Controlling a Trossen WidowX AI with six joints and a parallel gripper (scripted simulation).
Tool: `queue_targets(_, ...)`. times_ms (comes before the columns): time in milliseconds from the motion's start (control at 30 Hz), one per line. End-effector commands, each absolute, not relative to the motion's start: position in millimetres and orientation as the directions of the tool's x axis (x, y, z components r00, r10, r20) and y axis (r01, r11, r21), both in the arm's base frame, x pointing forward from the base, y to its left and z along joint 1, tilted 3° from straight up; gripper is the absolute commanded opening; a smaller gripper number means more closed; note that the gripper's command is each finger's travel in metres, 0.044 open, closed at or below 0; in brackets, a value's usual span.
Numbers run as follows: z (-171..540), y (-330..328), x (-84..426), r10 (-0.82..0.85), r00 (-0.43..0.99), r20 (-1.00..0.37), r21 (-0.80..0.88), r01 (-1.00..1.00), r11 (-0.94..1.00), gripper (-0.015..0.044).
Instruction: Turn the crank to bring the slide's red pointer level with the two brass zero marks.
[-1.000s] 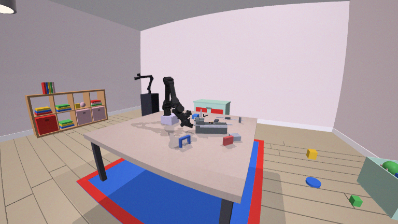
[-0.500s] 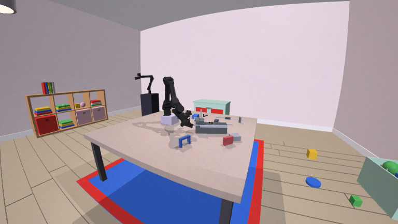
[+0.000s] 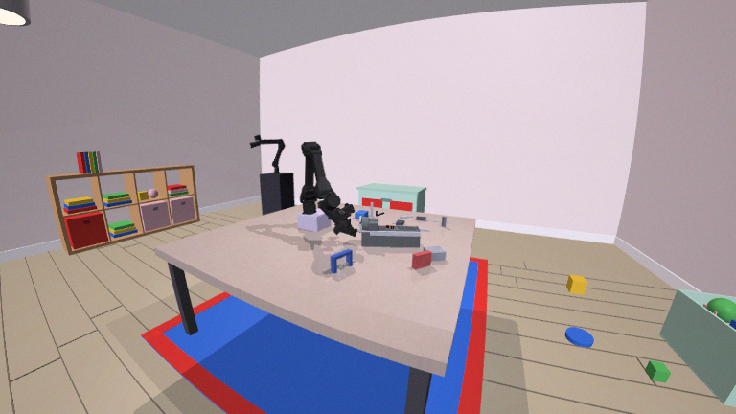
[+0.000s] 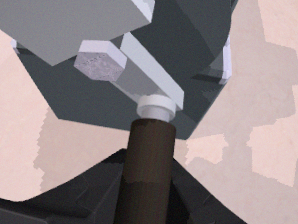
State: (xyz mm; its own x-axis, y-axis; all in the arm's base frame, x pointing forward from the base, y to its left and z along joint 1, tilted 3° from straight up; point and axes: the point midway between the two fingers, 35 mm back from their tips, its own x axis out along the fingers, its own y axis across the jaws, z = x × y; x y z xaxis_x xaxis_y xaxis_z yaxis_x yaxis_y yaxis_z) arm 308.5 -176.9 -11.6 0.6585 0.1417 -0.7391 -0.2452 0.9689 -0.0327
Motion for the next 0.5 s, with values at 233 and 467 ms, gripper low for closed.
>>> queue_targets(233, -4.6, -184.2, 310.1, 0.127, 0.673, -0.729, -0.052, -0.239, 0.97, 0.0)
queue_targets(467, -3.7, -184.6, 310.2, 0.127, 0.673, -0.729, -0.052, -0.239, 0.97, 0.0)
